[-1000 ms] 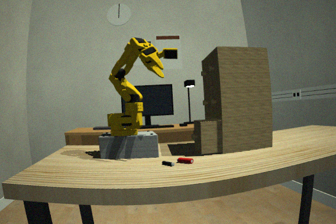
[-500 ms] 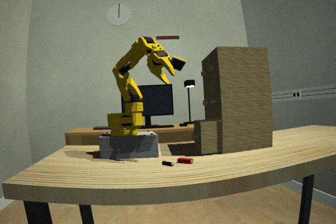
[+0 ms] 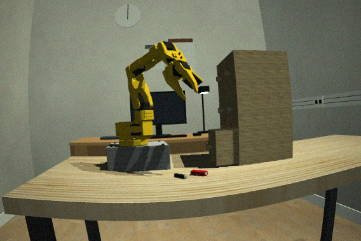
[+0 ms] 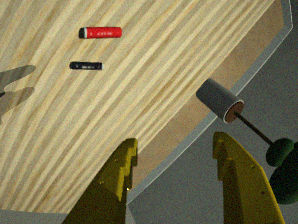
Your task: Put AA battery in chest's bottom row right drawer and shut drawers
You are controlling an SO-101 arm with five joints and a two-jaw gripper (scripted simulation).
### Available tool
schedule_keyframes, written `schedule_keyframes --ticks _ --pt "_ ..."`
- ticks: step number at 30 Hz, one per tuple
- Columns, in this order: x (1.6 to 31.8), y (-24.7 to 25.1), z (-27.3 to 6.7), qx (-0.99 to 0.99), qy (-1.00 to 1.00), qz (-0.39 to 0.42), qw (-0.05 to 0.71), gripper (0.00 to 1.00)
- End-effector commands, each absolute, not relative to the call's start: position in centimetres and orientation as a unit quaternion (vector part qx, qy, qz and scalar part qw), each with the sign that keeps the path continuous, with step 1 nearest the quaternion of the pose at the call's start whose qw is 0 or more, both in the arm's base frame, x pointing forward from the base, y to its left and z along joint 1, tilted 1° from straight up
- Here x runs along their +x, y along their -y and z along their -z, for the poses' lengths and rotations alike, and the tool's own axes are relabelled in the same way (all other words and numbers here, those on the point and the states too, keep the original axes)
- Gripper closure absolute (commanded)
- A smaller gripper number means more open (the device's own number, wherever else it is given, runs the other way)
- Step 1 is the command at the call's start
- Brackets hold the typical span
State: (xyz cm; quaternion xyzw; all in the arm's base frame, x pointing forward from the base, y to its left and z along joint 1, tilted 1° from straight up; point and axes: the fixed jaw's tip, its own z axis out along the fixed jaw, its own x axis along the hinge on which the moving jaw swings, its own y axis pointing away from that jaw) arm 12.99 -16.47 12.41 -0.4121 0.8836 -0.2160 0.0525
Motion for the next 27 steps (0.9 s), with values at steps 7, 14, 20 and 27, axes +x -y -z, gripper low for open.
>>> schedule_keyframes --ticks 7,14,20,27 --pt "13.5 17.8 -10.8 -0.518 -0.835 0.185 0.020 0.79" --pt "13.9 18.5 -9.0 -0.608 -0.779 0.151 0.001 0.79" --pt "14.0 18.8 -7.9 -0.657 -0.743 0.131 -0.008 0.79" --pt "14.3 19.3 -5.8 -0.735 -0.671 0.094 -0.016 0.79"
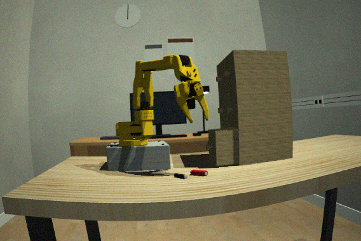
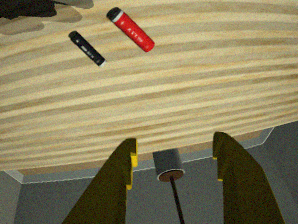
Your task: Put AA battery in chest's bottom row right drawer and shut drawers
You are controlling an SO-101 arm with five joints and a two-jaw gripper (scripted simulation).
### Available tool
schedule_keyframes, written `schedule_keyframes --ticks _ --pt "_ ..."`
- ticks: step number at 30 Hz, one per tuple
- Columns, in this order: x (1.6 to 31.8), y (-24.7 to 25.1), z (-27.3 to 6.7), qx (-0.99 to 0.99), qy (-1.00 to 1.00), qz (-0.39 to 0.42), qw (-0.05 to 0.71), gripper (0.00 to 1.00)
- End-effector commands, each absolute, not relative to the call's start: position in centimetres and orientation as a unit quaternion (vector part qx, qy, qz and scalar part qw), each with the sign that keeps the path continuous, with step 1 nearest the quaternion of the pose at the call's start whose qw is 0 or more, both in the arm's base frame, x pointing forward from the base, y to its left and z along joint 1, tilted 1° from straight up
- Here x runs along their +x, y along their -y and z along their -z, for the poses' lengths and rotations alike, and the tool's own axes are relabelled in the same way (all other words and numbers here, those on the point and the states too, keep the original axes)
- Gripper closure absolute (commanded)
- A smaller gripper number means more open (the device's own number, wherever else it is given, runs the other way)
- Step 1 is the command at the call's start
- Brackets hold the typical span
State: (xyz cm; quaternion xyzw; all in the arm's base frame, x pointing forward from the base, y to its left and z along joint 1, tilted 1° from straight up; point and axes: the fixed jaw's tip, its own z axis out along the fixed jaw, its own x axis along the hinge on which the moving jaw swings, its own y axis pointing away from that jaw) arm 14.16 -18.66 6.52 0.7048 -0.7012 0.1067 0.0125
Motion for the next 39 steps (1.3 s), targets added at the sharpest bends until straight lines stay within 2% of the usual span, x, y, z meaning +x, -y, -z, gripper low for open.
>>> schedule_keyframes --ticks 1,22,39 --pt "14.3 19.3 -5.5 0.745 0.660 -0.089 0.016 0.79" --pt "14.3 19.5 0.7 0.905 0.426 0.004 -0.002 0.79" --pt "14.3 19.5 0.7 0.905 0.426 0.004 -0.002 0.79"
